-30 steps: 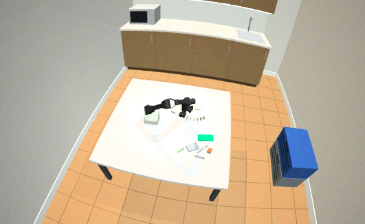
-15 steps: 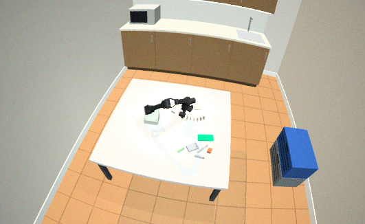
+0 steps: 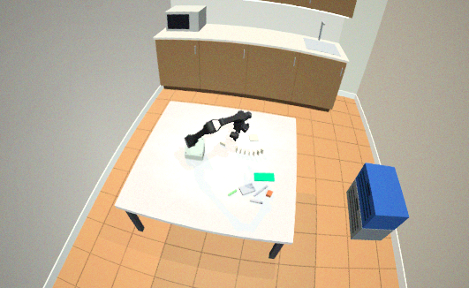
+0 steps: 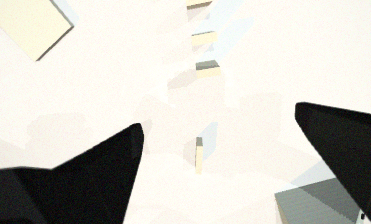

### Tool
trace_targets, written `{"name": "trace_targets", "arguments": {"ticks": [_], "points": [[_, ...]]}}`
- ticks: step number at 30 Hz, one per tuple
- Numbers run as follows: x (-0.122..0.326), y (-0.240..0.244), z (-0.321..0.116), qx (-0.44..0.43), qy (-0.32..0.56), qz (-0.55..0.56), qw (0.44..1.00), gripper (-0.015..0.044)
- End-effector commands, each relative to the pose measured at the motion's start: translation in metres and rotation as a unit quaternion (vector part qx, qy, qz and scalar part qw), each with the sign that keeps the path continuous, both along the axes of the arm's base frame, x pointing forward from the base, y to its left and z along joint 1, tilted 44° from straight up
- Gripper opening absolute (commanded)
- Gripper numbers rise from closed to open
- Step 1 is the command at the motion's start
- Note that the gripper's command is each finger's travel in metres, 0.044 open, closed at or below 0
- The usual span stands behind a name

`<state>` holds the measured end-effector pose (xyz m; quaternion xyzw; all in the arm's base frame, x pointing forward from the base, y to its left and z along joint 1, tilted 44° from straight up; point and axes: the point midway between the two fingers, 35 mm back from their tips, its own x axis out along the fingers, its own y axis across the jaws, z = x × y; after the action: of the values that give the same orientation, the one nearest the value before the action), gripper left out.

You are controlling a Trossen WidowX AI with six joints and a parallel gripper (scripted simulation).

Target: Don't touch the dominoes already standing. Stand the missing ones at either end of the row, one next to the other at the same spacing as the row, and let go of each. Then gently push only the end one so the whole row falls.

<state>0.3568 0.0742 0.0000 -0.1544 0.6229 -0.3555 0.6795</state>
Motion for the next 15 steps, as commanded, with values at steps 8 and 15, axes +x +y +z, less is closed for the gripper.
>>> {"name": "trace_targets", "arguments": {"ticks": [8, 15], "points": [[-0.090, -0.006, -0.077, -0.004, -0.046, -0.059, 0.997, 0.0440], [-0.097, -0.008, -0.081, -0.004, -0.050, -0.063, 0.997, 0.0440]]}}
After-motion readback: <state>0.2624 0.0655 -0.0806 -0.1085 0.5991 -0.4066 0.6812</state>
